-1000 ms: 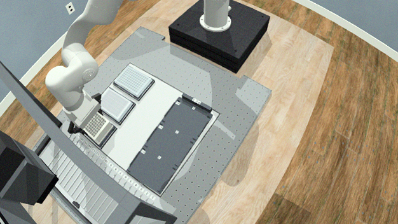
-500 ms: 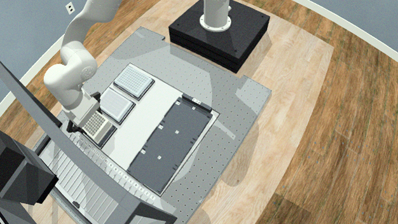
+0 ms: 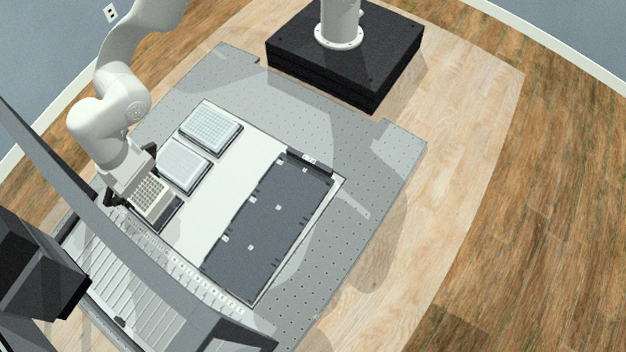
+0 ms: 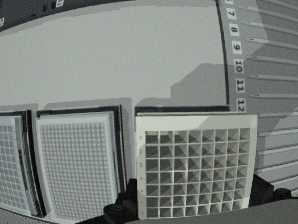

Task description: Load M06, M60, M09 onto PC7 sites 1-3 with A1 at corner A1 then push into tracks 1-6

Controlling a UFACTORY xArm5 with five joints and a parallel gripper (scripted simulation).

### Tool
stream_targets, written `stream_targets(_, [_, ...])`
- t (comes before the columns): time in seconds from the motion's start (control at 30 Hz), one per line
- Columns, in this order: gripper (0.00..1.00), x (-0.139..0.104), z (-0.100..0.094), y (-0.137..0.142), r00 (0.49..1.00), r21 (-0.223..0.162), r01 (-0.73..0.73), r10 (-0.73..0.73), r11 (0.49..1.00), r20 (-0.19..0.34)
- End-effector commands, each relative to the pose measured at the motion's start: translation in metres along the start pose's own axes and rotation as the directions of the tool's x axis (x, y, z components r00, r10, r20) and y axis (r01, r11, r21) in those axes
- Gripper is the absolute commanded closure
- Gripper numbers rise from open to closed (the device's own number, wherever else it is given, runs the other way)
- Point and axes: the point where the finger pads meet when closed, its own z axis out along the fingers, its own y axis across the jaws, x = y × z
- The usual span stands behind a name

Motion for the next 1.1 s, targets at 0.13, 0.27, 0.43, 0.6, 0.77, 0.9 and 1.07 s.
stream_targets(0.13, [1.0,0.0,-0.016,0.001,1.0,-0.006,0.0,0.0,1.0,-0.005])
stream_targets(0.27, [1.0,0.0,-0.02,0.001,1.0,-0.006,0.0,0.0,1.0,-0.005])
stream_targets(0.43, [1.0,0.0,-0.028,0.001,1.0,-0.006,0.0,0.0,1.0,-0.005])
stream_targets(0.6, [1.0,0.0,-0.036,0.001,1.0,-0.006,0.0,0.0,1.0,-0.005])
stream_targets(0.77, [1.0,-0.001,-0.041,0.001,1.0,-0.006,0.0,0.0,1.0,-0.005])
stream_targets(0.9, [1.0,-0.001,-0.048,0.001,1.0,-0.006,0.0,0.0,1.0,-0.005])
stream_targets(1.07, [1.0,-0.001,-0.056,0.001,1.0,-0.006,0.0,0.0,1.0,-0.005])
